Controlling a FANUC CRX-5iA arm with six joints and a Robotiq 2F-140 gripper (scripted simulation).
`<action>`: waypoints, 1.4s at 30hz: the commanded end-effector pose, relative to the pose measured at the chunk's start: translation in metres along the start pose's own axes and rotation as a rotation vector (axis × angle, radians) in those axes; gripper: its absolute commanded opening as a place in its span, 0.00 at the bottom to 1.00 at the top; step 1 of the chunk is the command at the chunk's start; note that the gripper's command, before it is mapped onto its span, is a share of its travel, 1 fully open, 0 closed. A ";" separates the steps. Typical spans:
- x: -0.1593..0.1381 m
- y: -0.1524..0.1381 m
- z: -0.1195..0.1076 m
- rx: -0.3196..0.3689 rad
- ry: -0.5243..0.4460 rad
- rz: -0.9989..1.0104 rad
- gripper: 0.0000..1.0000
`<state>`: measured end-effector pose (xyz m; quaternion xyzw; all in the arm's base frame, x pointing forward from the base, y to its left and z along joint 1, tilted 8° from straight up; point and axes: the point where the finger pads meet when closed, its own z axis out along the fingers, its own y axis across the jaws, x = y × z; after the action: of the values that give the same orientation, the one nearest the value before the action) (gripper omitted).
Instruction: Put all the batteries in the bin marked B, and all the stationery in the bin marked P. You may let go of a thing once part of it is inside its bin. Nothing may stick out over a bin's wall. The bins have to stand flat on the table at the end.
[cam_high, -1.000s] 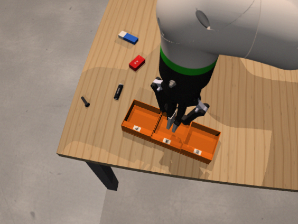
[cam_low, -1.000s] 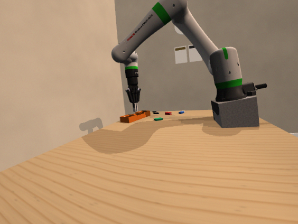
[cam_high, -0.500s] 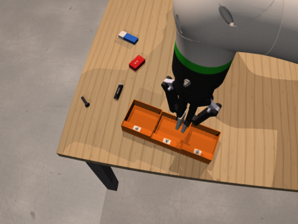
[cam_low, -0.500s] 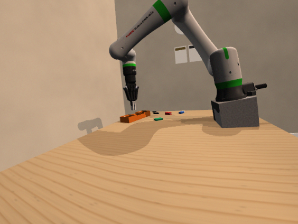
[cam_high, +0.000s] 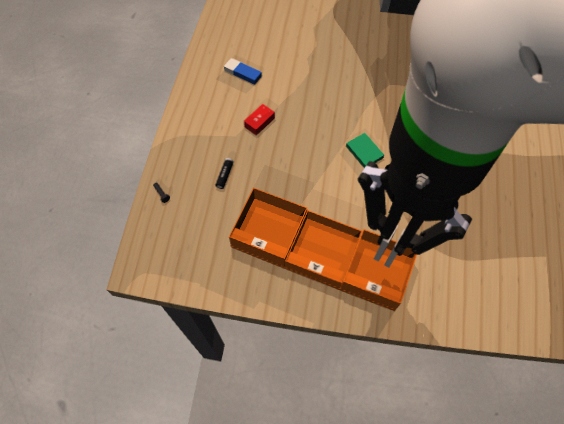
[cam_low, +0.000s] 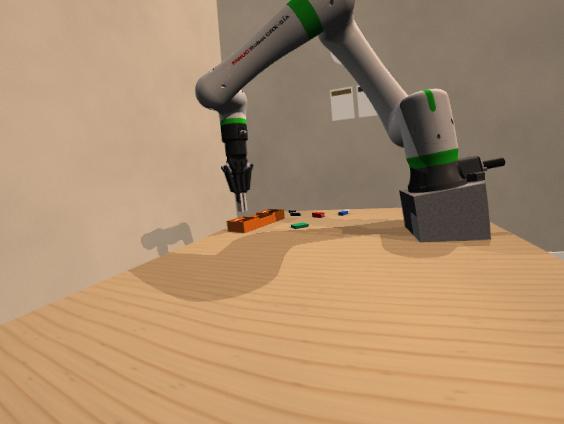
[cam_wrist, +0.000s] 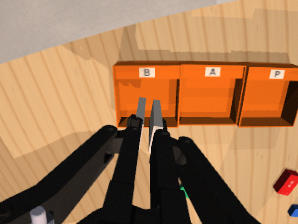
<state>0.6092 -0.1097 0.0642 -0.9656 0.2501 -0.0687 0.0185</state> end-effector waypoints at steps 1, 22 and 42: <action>0.000 -0.003 0.000 -0.001 0.001 0.000 0.15; 0.000 -0.003 0.045 -0.001 0.001 0.000 0.15; 0.000 -0.003 0.052 -0.001 0.001 0.000 0.15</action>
<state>0.6177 -0.1066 0.0125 -0.9656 0.2502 -0.0687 0.0182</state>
